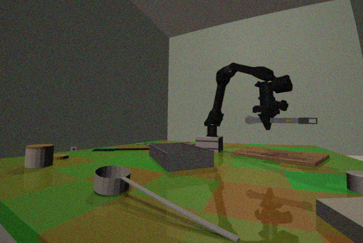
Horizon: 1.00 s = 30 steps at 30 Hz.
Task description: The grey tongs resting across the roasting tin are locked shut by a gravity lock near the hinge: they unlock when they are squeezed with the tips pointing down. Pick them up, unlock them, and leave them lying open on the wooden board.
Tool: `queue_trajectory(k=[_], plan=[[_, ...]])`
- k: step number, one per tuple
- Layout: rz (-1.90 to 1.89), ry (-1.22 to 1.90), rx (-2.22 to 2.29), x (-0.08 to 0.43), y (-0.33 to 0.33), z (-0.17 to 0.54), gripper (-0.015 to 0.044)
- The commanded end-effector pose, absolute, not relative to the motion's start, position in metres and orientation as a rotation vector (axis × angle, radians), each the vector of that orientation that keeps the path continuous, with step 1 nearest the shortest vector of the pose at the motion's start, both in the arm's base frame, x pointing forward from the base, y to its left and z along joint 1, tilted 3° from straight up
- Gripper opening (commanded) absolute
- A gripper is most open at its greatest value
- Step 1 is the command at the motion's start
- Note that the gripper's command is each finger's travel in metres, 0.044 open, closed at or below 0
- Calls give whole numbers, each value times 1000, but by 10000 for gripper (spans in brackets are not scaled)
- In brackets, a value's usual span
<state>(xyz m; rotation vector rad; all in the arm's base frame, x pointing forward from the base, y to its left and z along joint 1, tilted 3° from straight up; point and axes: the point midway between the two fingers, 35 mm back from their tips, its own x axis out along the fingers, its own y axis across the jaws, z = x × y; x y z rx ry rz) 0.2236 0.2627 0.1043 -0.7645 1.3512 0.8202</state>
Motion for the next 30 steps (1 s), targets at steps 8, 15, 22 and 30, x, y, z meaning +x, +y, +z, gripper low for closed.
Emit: queue_trajectory(k=[8, 15, 22, 30], plan=[[732, 1384, -659, 178, 295, 106, -150], [711, 1393, -634, 167, 302, 107, -150], [719, 1366, -627, 167, 302, 105, -150], [750, 1241, -592, 167, 306, 99, -150]])
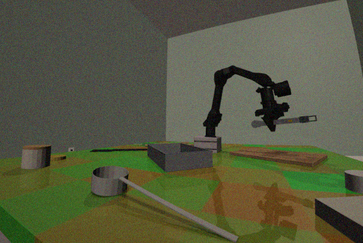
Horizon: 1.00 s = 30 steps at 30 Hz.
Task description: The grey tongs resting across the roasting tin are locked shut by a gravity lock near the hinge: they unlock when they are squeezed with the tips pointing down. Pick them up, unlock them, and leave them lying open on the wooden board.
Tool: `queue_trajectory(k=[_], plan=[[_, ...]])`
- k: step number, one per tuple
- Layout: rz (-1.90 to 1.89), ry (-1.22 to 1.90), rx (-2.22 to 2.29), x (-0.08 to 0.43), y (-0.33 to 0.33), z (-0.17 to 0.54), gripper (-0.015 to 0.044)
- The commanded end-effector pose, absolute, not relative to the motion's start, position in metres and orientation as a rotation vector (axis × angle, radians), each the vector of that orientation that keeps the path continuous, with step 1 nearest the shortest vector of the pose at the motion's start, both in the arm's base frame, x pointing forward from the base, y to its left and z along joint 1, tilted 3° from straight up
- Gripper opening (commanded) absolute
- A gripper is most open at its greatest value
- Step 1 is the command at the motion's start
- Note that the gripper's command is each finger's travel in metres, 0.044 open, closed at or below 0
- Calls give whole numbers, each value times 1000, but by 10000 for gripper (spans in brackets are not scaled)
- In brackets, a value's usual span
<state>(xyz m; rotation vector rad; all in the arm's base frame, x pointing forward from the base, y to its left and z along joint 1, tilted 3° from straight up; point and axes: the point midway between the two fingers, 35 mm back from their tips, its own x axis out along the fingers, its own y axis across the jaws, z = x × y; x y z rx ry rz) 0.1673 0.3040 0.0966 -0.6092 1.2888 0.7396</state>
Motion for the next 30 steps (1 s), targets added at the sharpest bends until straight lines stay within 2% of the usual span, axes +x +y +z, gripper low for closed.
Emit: queue_trajectory(k=[1, 30], plan=[[753, 1225, -587, 167, 306, 99, -150], [831, 783, -396, 160, 303, 93, -150]])
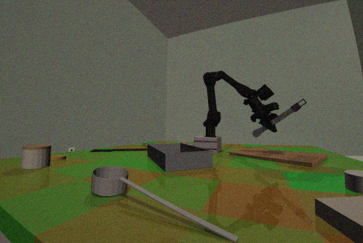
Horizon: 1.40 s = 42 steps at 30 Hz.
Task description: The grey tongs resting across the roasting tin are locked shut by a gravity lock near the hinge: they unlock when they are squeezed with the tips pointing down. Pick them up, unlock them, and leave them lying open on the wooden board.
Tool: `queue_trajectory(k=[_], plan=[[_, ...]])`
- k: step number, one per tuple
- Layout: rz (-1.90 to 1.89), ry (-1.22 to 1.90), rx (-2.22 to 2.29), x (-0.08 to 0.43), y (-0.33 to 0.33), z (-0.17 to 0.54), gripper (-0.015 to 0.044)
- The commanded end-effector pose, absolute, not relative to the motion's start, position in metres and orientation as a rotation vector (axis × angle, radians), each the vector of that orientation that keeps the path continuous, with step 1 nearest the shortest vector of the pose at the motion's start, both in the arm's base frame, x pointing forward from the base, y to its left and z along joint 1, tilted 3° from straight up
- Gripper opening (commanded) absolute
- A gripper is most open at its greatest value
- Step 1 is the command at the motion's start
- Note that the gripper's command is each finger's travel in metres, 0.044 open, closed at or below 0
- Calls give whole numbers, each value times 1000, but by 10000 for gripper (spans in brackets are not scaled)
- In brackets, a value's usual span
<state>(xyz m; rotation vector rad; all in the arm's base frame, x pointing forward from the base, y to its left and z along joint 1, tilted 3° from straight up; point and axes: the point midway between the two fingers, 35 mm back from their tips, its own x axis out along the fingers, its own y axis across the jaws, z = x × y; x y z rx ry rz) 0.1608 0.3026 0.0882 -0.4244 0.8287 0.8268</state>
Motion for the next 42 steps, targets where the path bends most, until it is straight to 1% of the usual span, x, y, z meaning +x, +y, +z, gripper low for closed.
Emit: queue_trajectory(k=[1, 20, 42], plan=[[833, 769, -388, 160, 302, 93, -150], [854, 516, -225, 149, 281, 98, -150], [854, 514, -224, 149, 281, 98, -150]])
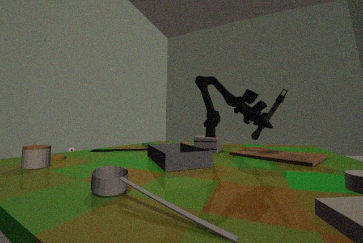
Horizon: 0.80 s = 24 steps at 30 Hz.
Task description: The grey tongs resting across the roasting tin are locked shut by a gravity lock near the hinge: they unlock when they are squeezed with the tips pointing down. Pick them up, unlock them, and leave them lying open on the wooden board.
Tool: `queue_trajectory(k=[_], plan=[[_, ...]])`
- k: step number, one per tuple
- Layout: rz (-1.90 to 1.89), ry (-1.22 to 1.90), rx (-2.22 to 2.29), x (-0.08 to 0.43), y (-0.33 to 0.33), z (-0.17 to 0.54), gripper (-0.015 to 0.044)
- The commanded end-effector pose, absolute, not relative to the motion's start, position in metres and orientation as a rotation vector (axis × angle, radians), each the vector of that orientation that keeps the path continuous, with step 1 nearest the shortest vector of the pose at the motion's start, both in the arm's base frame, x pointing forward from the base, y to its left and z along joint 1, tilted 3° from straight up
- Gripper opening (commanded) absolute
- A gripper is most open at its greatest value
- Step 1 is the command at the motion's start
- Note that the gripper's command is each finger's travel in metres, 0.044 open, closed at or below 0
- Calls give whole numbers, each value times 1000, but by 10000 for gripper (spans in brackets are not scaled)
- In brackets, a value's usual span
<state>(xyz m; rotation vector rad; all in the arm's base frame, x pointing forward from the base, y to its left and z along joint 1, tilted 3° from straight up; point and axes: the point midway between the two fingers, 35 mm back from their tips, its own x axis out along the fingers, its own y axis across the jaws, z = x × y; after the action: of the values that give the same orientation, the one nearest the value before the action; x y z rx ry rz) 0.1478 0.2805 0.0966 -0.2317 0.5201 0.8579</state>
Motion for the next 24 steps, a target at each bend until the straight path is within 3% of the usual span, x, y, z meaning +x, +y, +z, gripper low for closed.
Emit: queue_trajectory(k=[1, 24], plan=[[854, 514, -224, 149, 281, 98, -150], [849, 600, -284, 153, 290, 96, -150]])
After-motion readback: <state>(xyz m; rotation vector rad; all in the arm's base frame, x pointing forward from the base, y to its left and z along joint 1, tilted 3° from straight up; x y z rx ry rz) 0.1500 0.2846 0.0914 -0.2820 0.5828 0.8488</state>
